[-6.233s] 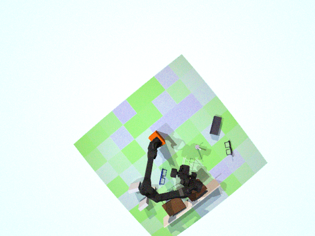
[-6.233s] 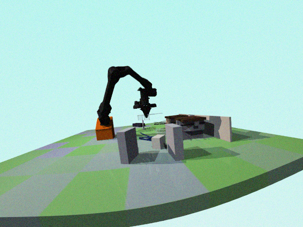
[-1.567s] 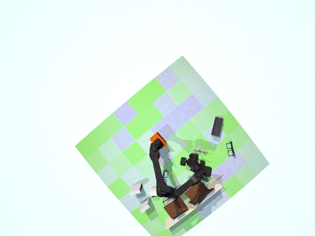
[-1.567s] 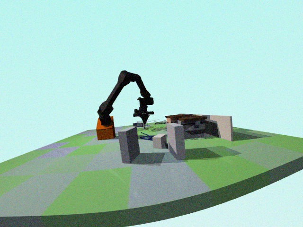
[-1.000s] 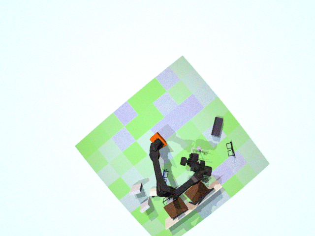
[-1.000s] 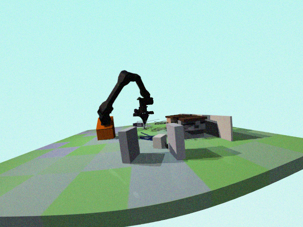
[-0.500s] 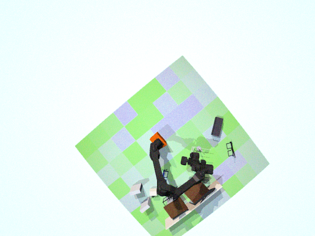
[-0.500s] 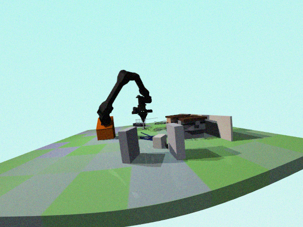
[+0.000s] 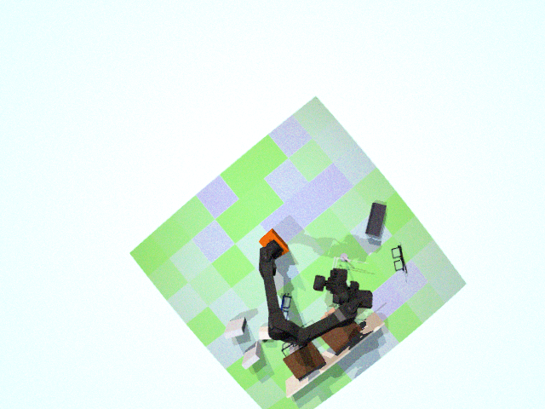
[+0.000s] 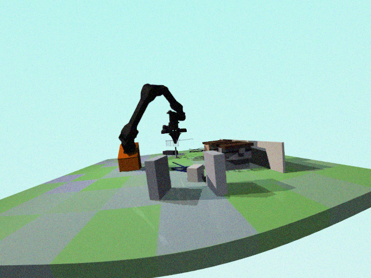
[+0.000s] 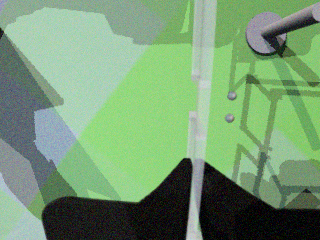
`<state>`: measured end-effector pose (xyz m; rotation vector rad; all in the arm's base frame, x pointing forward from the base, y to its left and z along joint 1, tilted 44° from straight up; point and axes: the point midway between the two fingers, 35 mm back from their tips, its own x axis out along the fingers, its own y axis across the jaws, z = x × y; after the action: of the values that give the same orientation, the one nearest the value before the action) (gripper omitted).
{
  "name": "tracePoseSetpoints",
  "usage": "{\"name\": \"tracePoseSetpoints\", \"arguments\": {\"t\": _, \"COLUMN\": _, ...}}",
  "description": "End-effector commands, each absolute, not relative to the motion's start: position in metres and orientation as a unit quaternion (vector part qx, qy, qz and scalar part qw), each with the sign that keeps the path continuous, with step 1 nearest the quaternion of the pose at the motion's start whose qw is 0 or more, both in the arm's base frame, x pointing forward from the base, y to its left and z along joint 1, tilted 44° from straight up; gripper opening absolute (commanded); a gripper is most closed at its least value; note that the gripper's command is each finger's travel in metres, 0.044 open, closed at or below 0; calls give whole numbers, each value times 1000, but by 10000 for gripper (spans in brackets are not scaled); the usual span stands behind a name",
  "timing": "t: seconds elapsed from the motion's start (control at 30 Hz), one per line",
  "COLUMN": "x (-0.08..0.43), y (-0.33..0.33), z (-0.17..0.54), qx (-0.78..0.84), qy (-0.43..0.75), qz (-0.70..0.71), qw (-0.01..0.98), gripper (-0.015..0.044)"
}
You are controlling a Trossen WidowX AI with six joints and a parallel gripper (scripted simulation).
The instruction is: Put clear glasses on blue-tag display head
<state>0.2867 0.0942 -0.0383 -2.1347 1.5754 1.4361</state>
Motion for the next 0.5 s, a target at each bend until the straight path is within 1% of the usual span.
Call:
{"name": "tracePoseSetpoints", "arguments": {"t": 0.0, "x": 294, "y": 85, "z": -20, "qx": -696, "qy": 516, "qz": 491, "qw": 89, "gripper": 0}}
{"name": "tracePoseSetpoints", "arguments": {"t": 0.47, "x": 302, "y": 38, "z": 33, "qx": -662, "qy": 485, "qz": 547, "qw": 168, "gripper": 0}}
